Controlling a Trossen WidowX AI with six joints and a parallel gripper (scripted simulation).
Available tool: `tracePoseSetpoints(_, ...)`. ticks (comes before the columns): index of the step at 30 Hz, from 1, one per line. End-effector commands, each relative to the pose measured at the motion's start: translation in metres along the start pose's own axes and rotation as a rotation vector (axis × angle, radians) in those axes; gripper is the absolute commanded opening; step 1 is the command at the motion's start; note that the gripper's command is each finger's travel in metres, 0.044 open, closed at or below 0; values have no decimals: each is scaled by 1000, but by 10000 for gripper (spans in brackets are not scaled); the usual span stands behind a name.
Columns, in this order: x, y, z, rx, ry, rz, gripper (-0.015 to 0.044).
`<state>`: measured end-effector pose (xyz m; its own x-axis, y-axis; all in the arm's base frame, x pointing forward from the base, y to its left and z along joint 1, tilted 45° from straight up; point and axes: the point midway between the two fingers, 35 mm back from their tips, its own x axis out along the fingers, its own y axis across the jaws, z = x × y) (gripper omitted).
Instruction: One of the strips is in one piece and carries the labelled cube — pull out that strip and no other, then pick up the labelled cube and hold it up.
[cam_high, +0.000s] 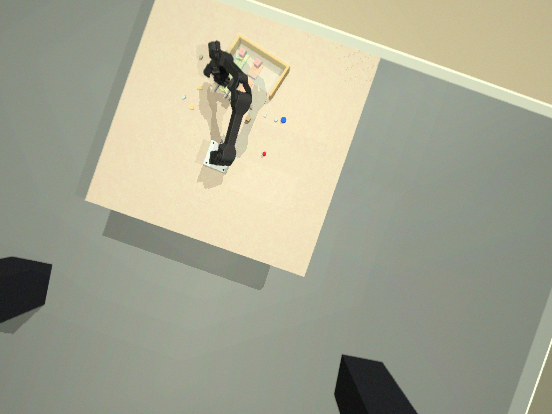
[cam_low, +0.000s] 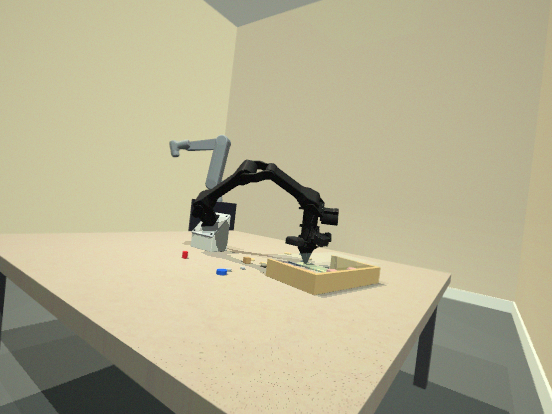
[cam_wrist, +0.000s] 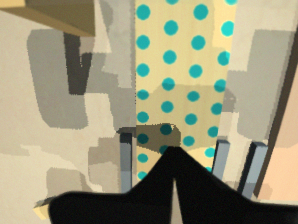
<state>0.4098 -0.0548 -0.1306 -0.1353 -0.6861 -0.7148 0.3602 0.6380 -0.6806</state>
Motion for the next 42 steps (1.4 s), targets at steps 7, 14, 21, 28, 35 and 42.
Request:
tracePoseSetpoints(7, 2, -1, 0, -5, 0, -4, 0)
tracePoseSetpoints(14, 3, -1, 0, -5, 0, -4, 0)
tracePoseSetpoints(21, 3, -1, 0, -5, 0, -4, 0)
tracePoseSetpoints(28, 4, -1, 0, -5, 0, -4, 0)
tracePoseSetpoints(35, 4, -1, 0, -5, 0, -4, 0)
tracePoseSetpoints(42, 5, -1, 0, -5, 0, -4, 0)
